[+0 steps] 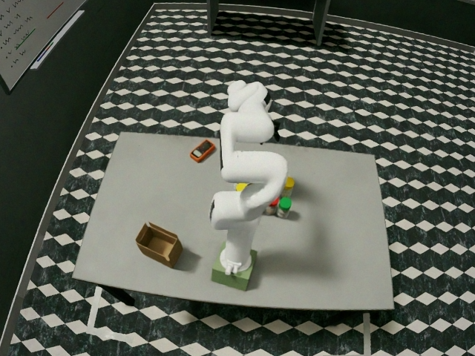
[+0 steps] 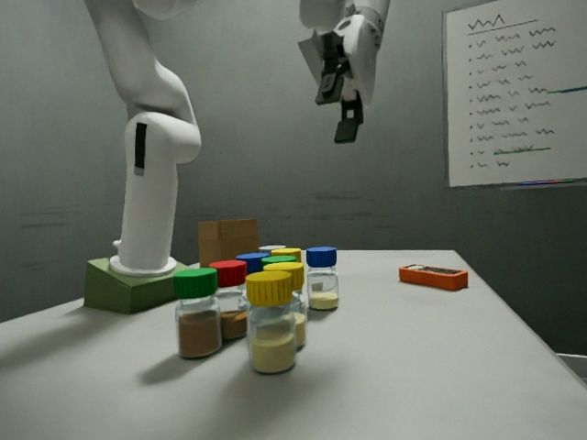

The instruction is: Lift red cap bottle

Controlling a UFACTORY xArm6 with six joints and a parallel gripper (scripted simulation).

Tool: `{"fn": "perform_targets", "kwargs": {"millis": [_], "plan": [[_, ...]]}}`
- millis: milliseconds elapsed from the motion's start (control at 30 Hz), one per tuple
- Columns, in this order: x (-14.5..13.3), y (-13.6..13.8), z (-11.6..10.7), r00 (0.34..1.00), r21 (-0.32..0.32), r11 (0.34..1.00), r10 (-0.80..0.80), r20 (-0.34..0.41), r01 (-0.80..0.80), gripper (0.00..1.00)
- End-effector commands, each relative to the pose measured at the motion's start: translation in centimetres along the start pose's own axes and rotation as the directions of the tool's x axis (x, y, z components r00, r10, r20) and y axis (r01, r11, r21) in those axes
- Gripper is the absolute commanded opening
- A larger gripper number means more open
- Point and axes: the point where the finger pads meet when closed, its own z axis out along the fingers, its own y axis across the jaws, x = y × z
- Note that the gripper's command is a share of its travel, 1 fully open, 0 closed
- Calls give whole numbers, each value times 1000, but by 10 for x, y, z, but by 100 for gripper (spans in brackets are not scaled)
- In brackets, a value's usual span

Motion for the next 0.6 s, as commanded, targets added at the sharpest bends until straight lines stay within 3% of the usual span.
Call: {"fn": "perform_targets", "kwargs": {"millis": [0,100,400,567], "plan": [[7,-6,0,1000,-43,999,1,-29,-2,79],[5,-4,-3,1000,-41,999,7,-11,-7,79],[37,-20,-21,997,-297,954,31,-69,-50,79],[37,-20,-21,997,-297,954,31,-69,-50,79]]}}
